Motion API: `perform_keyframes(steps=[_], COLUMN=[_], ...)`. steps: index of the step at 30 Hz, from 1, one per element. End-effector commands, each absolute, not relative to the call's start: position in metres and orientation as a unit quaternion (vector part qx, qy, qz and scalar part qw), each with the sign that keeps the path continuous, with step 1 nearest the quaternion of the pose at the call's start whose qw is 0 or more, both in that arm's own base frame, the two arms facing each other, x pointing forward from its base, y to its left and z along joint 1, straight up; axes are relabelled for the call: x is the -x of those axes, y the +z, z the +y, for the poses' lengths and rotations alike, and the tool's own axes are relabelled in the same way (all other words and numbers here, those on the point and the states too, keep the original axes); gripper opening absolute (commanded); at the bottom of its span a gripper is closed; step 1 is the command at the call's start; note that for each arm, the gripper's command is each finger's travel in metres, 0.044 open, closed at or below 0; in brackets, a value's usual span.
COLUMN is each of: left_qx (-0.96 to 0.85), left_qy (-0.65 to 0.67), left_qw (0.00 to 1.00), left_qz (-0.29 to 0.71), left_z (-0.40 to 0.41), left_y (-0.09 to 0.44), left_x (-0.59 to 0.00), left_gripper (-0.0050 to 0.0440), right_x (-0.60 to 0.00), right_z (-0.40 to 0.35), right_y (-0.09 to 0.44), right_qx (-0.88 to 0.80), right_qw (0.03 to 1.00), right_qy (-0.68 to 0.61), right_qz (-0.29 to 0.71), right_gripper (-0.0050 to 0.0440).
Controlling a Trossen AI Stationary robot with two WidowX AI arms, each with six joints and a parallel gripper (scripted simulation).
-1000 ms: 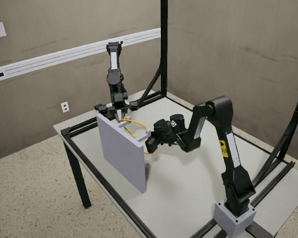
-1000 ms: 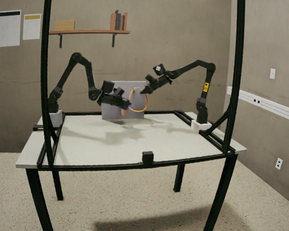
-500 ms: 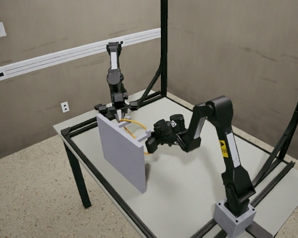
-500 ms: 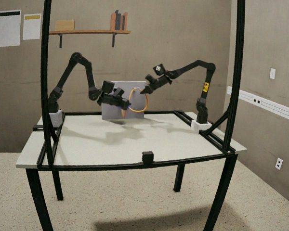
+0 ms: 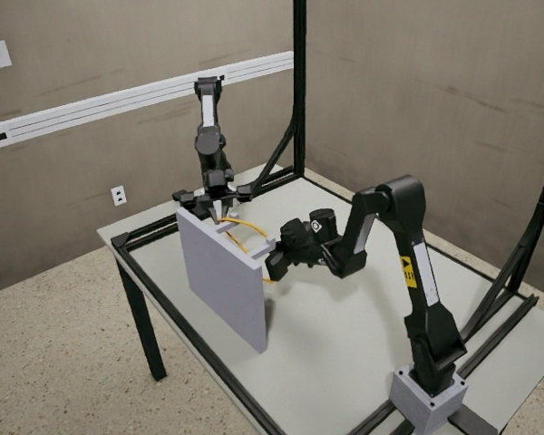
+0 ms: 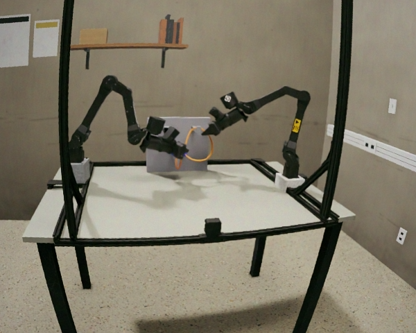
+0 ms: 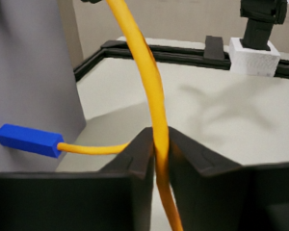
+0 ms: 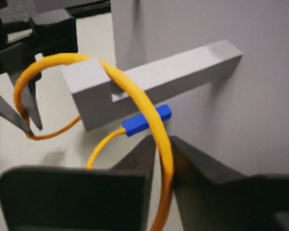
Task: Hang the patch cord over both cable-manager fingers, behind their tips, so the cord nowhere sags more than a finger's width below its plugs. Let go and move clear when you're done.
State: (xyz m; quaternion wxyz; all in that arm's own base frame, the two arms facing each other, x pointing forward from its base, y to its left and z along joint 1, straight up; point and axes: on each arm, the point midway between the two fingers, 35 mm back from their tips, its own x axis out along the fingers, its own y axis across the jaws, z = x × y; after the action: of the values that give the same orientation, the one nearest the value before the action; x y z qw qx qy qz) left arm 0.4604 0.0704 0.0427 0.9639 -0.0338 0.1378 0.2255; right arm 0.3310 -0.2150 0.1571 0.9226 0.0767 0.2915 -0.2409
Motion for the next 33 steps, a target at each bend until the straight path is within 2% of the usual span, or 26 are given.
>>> perform_keyframes(steps=[1, 33], left_qx=[0.041, 0.055], left_qy=[0.226, 0.231], left_qw=[0.966, 0.963], left_qz=[0.116, 0.128], left_z=[0.0695, 0.0657], left_y=[0.0614, 0.0597], left_x=[-0.4666, -0.4718], left_gripper=[0.0025, 0.0025], right_x=[-0.3323, -0.3323], right_z=[-0.2163, -0.2163], right_y=[0.1672, 0.1672], right_qx=[-0.072, -0.072], right_qw=[0.926, 0.926], right_qy=[-0.242, -0.242], right_qz=[0.279, 0.279], right_gripper=[0.004, 0.004])
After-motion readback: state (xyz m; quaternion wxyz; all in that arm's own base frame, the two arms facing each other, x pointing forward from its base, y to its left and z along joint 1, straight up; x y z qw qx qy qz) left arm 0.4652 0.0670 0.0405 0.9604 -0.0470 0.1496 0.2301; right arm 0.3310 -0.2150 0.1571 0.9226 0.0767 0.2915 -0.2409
